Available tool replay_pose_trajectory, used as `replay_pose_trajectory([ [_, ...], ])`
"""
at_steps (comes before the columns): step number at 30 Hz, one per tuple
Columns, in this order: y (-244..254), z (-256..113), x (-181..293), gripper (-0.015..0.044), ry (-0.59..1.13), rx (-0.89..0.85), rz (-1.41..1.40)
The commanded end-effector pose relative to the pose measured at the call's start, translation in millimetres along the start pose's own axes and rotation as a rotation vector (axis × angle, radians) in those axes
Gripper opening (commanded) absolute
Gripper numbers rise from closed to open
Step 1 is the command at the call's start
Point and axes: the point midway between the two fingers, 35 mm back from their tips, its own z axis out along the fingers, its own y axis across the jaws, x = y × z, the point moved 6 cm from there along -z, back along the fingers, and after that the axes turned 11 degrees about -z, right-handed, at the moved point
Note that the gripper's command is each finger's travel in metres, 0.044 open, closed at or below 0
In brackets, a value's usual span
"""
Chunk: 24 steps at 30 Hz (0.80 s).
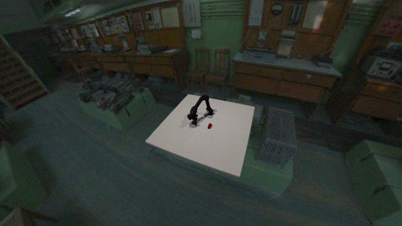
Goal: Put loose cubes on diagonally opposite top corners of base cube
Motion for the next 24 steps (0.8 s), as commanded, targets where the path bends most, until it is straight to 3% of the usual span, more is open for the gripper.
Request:
replay_pose_trajectory([
  [1, 0, 1, 1, 0.0105, 0.003, -0.002, -0.002],
  [24, 11, -34, -3, 0.0105, -0.033, -0.028, -0.03],
])
